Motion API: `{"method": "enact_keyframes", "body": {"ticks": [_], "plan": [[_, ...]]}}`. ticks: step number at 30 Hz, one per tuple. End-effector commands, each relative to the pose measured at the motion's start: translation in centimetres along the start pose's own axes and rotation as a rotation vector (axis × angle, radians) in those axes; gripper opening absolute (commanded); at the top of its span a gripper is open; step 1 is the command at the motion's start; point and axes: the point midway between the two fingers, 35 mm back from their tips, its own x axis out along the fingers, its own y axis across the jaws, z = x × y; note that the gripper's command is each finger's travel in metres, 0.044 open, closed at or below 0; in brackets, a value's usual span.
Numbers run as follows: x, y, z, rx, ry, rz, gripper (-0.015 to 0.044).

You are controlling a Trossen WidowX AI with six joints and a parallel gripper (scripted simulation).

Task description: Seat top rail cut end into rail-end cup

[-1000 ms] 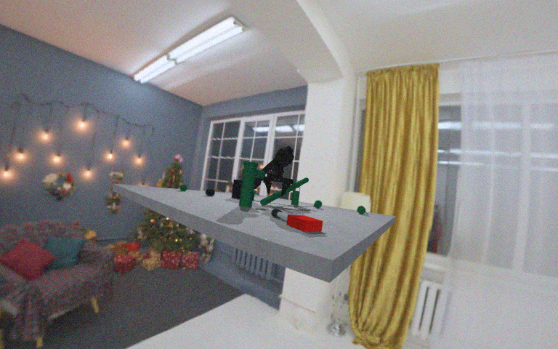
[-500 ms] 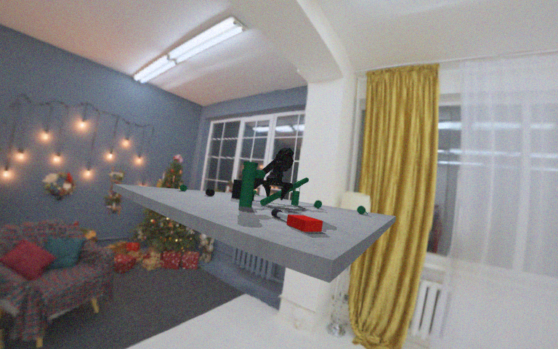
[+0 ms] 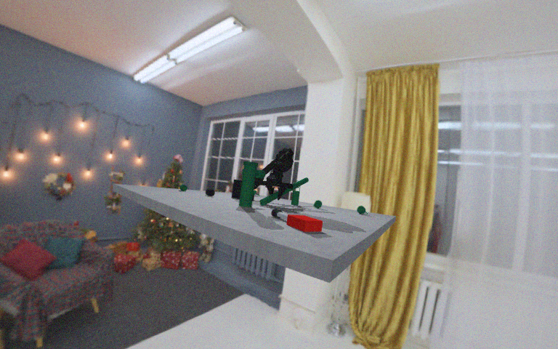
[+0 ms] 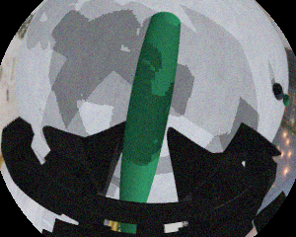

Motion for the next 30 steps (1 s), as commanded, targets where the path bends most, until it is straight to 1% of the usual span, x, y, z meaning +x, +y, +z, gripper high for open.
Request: {"method": "enact_keyframes", "body": {"ticks": [1, 9, 13, 14, 18, 21, 30], "plan": [[0.1, -0.2, -0.1, 0.01, 0.003, -0.01, 0.0177], [0.1, -0.2, -0.1, 0.01, 0.003, -0.01, 0.0123], [-0.2, -0.1, -0.1, 0.01, 0.003, -0.01, 0.0018], [-0.4, 0.0, 0.0, 0.01, 0.003, -0.01, 0.0], [-0.8, 0.1, 0.1, 0.007, -0.01, -0.01, 0.0], [-1.9, 0.4, 0.3, -0.003, -0.057, -0.011, 0.0], [-8.6, 1.0, 1.3, -0.032, -0.319, -0.016, 0.0]]}}
